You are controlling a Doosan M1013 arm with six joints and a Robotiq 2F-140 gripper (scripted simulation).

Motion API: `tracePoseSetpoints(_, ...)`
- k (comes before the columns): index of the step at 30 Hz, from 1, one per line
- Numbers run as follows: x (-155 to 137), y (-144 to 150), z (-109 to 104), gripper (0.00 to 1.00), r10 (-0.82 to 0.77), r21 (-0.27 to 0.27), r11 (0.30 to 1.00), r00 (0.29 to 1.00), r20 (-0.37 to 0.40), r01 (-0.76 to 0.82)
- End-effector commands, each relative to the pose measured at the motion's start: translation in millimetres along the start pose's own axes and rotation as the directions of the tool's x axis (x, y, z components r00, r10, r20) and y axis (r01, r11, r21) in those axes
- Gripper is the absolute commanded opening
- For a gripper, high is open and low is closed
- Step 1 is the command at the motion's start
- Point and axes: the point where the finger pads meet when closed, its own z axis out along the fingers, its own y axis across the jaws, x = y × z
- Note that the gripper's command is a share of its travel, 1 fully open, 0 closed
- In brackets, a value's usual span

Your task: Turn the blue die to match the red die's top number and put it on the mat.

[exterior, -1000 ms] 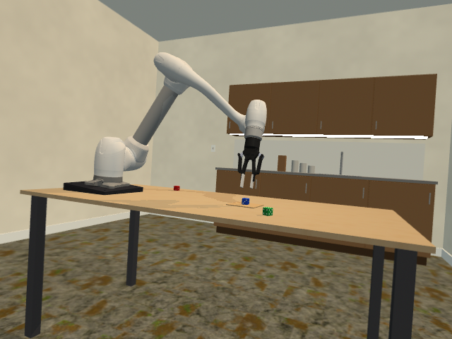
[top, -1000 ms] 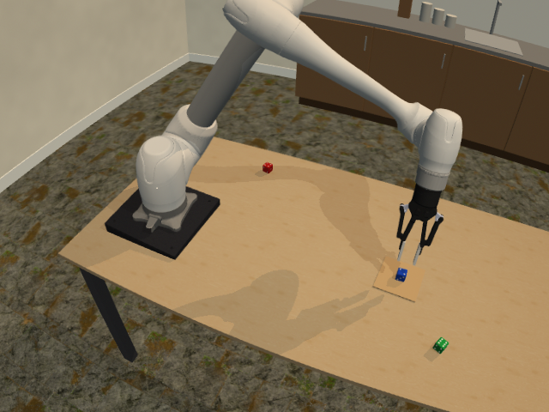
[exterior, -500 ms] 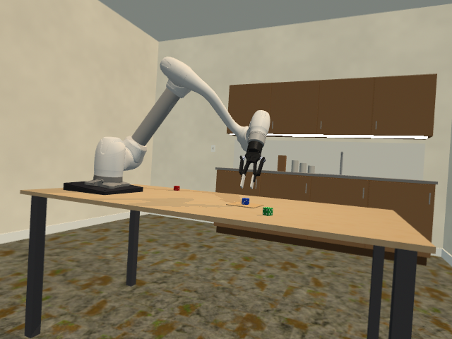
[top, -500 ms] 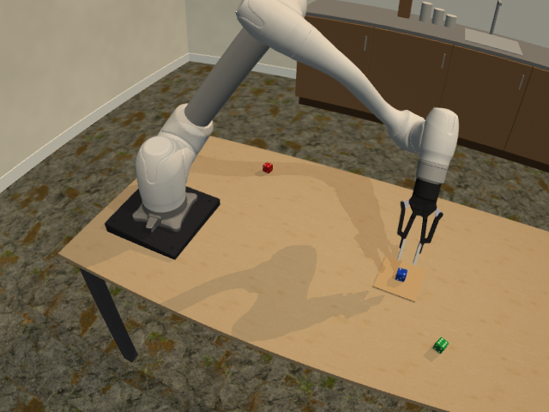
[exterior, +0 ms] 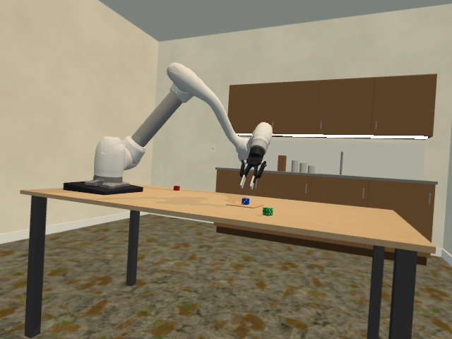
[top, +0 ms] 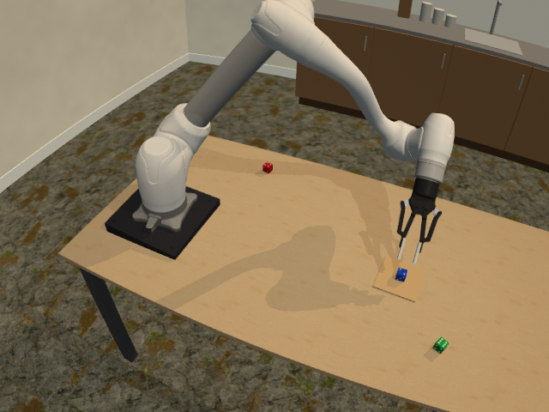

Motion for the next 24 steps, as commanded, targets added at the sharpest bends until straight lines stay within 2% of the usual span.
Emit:
tracePoseSetpoints(1,-3.8,-0.2,-0.7,0.35,0.003,0.001,1.000,0.999,-0.052,-0.003)
tracePoseSetpoints(24,-5.9,-0.2,1.2,0.35,0.003,0.001,1.000,0.999,-0.052,-0.003)
